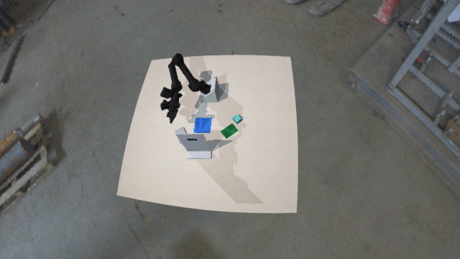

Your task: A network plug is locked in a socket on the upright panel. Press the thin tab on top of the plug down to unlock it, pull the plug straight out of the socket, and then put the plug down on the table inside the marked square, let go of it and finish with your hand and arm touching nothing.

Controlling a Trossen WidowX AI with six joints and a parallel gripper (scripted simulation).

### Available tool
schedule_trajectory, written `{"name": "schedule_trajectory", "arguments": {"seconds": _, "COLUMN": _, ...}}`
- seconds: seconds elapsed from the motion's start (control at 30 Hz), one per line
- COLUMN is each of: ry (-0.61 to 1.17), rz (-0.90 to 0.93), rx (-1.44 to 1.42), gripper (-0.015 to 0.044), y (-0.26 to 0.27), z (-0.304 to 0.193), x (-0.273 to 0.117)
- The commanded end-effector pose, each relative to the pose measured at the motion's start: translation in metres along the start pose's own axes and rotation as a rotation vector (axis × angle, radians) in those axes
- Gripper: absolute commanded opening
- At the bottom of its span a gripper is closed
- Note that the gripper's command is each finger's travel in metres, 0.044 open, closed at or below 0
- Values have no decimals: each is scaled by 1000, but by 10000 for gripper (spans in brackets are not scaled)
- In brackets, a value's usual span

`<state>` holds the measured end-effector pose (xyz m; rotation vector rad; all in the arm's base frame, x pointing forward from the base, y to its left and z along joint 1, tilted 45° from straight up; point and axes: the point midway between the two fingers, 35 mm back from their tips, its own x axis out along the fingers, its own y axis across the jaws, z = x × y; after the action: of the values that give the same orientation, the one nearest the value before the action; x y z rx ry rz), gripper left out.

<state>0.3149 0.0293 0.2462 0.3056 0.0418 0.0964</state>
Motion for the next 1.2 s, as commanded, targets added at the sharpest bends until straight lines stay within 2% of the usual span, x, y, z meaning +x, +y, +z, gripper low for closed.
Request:
{"name": "schedule_trajectory", "arguments": {"seconds": 0.0, "ry": 57, "rz": 32, "rx": 98, "gripper": 156, "y": 3, "z": -33, "x": -2}}
{"name": "schedule_trajectory", "arguments": {"seconds": 0.57, "ry": 247, "rz": 105, "rx": 456, "gripper": 156, "y": 14, "z": -134, "x": -37}}
{"name": "schedule_trajectory", "arguments": {"seconds": 0.87, "ry": 255, "rz": 106, "rx": 470, "gripper": 156, "y": 14, "z": -137, "x": -37}}
{"name": "schedule_trajectory", "arguments": {"seconds": 1.17, "ry": 254, "rz": 107, "rx": 469, "gripper": 156, "y": 17, "z": -133, "x": -18}}
